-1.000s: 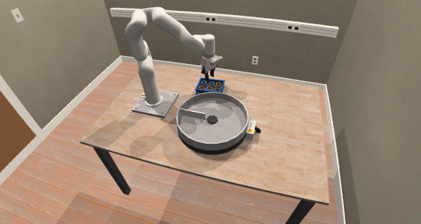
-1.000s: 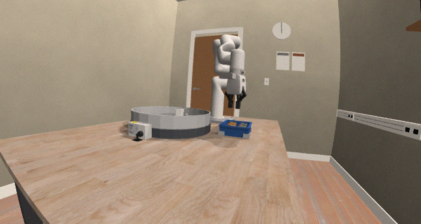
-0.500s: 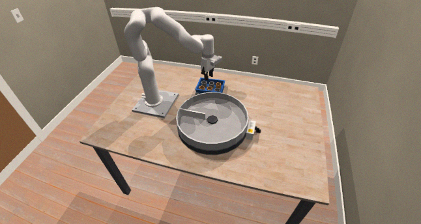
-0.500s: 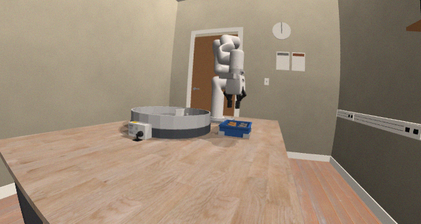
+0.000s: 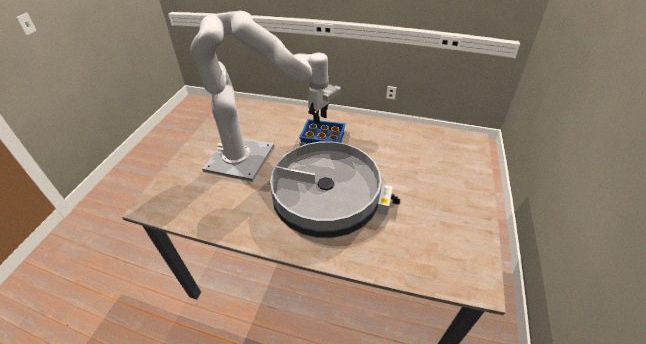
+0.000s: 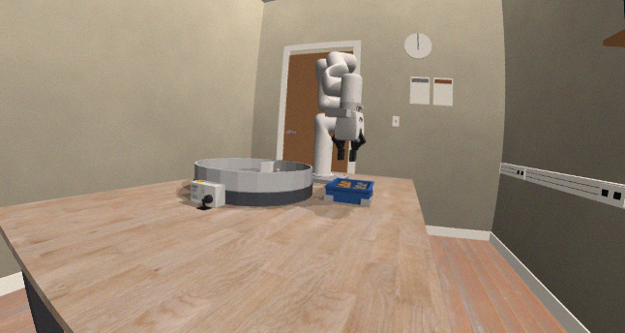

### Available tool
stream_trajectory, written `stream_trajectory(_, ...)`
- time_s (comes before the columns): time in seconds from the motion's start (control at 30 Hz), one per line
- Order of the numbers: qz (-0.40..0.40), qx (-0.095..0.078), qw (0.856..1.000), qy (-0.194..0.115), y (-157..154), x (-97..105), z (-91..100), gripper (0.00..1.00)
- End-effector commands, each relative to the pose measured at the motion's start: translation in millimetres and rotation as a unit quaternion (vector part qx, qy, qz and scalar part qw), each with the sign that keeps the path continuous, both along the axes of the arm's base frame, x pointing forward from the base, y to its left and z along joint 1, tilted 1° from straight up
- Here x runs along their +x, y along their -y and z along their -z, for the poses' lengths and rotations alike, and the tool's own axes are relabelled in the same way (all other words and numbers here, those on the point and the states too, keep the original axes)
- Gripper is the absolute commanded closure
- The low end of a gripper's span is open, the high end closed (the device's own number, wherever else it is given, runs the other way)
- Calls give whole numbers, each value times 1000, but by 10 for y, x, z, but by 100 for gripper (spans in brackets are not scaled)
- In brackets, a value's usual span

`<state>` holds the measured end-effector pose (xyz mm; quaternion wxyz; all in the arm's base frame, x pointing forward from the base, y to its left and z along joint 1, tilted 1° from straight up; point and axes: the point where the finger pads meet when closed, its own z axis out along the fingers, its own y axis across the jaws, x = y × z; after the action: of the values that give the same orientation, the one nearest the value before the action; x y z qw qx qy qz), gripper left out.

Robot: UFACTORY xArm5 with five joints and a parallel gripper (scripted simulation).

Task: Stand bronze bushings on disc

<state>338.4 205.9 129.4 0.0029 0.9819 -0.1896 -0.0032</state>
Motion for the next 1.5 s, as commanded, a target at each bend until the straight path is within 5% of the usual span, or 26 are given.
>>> stream_trajectory(0.0, 0, 1, 1000, 1, -5, 9, -11, 52)
stream_trajectory(0.53, 0, 1, 1000, 1, -4, 6, 211, 52)
stream_trajectory(0.93, 0, 1, 1000, 1, -4, 2, 682, 52)
stream_trajectory(1.47, 0, 1, 1000, 1, -4, 2, 712, 52)
